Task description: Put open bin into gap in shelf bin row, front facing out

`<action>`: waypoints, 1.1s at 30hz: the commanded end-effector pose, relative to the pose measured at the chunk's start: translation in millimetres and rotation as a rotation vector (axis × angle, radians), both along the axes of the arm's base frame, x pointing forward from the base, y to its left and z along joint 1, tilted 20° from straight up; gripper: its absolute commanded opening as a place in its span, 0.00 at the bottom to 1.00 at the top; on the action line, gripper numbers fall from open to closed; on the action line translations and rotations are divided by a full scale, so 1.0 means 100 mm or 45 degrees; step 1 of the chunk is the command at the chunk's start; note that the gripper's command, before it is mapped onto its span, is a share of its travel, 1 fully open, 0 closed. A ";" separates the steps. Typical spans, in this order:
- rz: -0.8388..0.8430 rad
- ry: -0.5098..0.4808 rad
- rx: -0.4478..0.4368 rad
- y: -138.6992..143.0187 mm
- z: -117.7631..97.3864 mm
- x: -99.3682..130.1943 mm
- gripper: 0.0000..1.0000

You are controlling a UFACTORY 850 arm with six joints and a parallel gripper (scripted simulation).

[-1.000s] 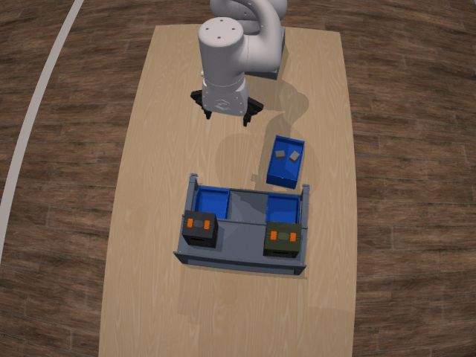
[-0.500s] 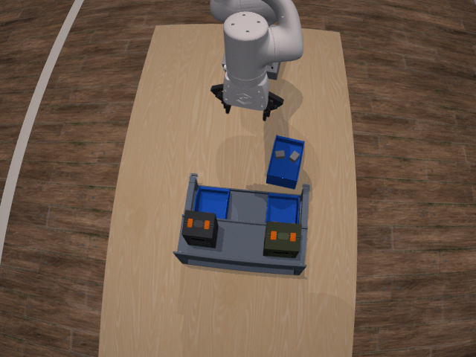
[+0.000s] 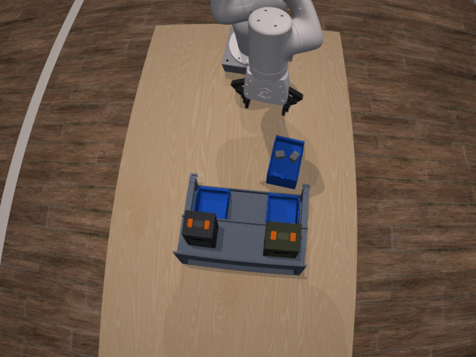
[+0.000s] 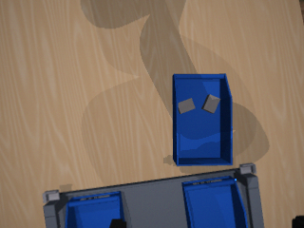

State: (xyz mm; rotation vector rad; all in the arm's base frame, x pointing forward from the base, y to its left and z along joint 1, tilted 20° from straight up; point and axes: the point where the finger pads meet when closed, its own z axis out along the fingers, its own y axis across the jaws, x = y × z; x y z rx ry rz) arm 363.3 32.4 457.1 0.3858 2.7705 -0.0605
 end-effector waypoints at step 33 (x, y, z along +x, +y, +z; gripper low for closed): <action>-0.001 -0.002 0.000 1.00 -0.17 -0.25 1.00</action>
